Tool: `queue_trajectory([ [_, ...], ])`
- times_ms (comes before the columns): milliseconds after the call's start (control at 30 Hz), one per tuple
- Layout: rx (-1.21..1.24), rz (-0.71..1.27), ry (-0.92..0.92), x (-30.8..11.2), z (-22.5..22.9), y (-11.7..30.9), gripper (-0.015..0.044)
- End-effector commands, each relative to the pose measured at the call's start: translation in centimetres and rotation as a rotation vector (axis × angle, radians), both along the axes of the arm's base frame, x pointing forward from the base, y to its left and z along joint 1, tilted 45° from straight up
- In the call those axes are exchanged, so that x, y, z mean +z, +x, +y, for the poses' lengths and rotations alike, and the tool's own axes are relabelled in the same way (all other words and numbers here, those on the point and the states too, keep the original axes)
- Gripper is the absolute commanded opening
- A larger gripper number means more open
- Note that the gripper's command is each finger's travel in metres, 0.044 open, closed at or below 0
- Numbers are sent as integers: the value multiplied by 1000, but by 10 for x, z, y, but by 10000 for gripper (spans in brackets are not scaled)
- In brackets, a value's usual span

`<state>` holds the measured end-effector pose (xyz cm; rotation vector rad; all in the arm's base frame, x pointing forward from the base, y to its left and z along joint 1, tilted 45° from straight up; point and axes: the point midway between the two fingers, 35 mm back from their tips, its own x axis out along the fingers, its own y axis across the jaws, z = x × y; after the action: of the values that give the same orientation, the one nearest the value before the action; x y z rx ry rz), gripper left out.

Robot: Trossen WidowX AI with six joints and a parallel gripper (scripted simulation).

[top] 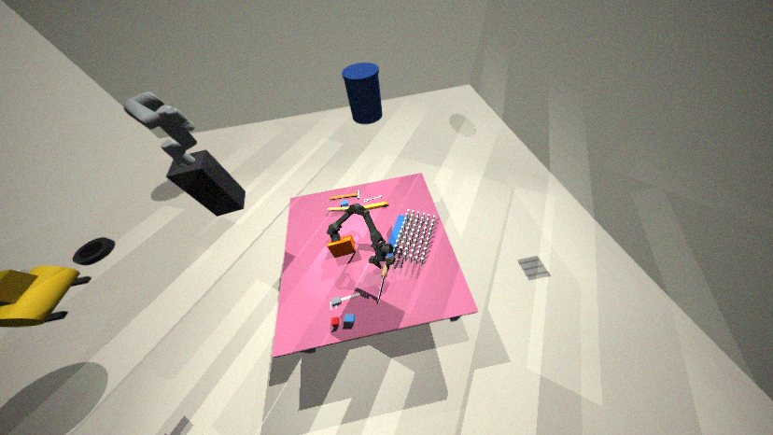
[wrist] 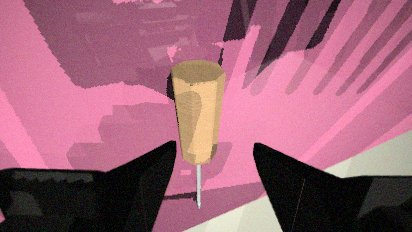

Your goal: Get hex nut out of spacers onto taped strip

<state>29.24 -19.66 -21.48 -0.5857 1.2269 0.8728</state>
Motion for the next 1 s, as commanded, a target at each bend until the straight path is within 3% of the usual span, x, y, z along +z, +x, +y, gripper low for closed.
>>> queue_trajectory([
  [0,-7,6,8,-5,7,-2,280],
  [600,-7,5,10,-24,26,-1,280],
  [967,-7,5,10,-24,26,-1,207],
])
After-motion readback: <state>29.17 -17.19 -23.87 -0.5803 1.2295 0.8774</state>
